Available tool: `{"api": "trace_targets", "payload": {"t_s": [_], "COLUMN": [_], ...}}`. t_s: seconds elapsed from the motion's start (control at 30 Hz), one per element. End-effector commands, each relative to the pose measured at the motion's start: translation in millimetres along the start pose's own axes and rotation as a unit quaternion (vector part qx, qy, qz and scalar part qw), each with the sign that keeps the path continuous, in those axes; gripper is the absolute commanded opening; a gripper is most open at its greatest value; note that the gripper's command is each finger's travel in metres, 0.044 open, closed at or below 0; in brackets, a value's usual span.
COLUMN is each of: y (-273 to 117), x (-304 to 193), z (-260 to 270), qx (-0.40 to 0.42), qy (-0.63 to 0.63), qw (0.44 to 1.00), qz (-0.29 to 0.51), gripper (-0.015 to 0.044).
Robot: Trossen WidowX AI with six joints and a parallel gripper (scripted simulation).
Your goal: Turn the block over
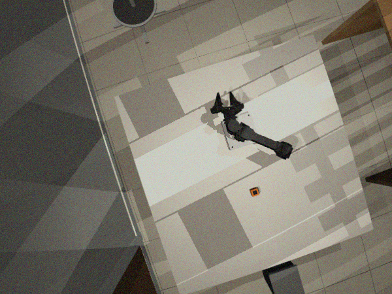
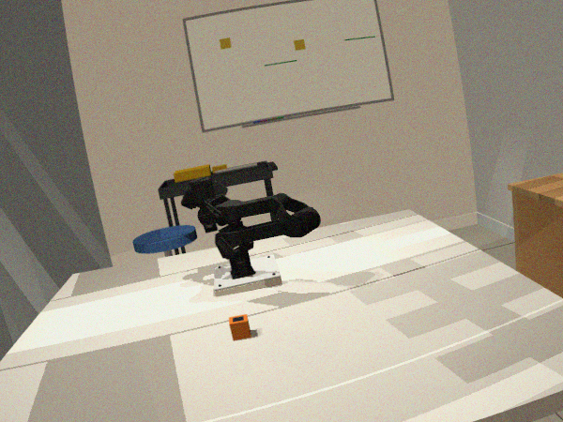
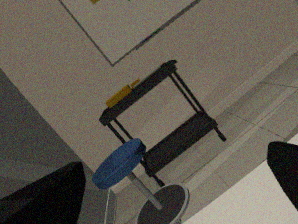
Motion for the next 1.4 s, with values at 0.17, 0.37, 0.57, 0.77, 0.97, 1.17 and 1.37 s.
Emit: {"api": "trace_targets", "payload": {"t_s": [0.17, 0.37, 0.57, 0.77, 0.97, 1.17, 1.37], "y": [-16.4, -60.4, -129.5, -216.6, -311.6, -400.8, -474.7], "x": [-27.6, -65.8, -99.8, -120.5, -122.9, -102.1, -65.1], "z": [48.3, 104.7, 144.6, 161.9, 152.3, 116.4, 52.3], "qx": [0.079, 0.194, 0.317, 0.433, 0.533, 0.622, 0.665], "qy": [-0.082, -0.198, -0.318, -0.424, -0.512, -0.58, -0.621], "qw": [0.986, 0.925, 0.815, 0.664, 0.483, 0.276, 0.071], "qz": [0.119, 0.257, 0.367, 0.438, 0.47, 0.448, 0.408], "gripper": [0.044, 0.044, 0.044, 0.044, 0.044, 0.044, 0.044]}}
Point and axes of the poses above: the point midway between the two fingers, 35 mm back from their tips, its own y axis out along the fingers, its own z axis across the jaws, x = y × z, the point moved 1 cm from there along -y, back along the fingers, and after that the axes turned 10 degrees about y, right-handed, at the moved point
